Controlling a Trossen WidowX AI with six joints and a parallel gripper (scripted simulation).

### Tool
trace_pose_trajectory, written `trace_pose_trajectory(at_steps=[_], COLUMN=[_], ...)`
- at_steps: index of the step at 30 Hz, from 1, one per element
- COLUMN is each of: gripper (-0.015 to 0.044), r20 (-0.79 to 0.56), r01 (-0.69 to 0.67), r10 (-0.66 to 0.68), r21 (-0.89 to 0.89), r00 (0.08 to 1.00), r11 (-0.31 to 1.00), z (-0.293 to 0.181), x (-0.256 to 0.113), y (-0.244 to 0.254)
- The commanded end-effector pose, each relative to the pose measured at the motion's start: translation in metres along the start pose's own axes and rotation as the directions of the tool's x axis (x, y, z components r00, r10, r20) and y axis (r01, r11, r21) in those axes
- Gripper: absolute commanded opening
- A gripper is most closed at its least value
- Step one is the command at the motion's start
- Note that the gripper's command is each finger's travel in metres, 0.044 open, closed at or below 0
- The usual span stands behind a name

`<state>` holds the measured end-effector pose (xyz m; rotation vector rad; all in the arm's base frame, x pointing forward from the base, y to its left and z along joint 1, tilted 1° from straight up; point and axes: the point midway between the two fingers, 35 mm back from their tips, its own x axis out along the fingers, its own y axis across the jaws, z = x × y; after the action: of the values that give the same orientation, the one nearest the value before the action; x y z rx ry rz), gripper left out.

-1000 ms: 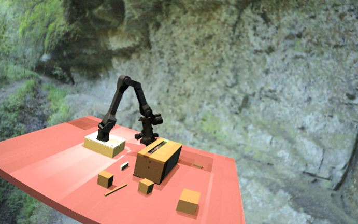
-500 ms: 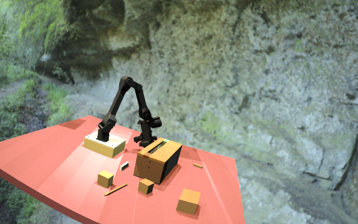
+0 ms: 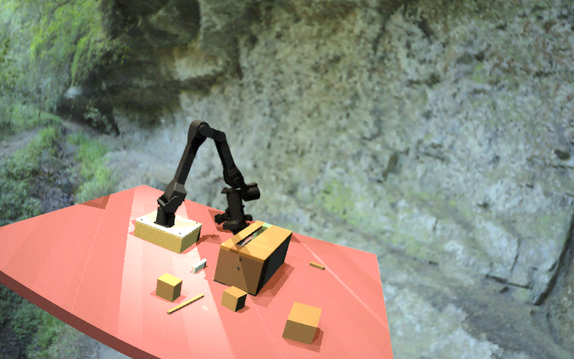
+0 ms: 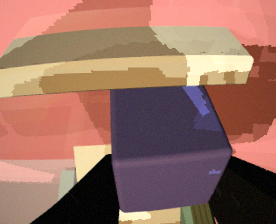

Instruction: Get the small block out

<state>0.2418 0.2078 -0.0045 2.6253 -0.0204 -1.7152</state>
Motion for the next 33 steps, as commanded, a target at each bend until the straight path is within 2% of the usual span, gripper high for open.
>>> trace_pose_trajectory(at_steps=[1,8,20,33], gripper=[0.0,0.0,0.0,0.0], r20=[-0.009,-0.007,0.008,-0.001], r01=[0.018,0.024,0.122,0.211], r10=[-0.018,-0.024,-0.123,-0.233], r21=[0.006,-0.006,-0.2,-0.415], r00=[1.0,1.0,0.992,0.973], r11=[1.0,1.0,0.972,0.885], z=[-0.013,-0.019,-0.031,-0.035], x=[-0.023,-0.04,-0.079,-0.12], y=[-0.004,-0.002,0.022,0.049])
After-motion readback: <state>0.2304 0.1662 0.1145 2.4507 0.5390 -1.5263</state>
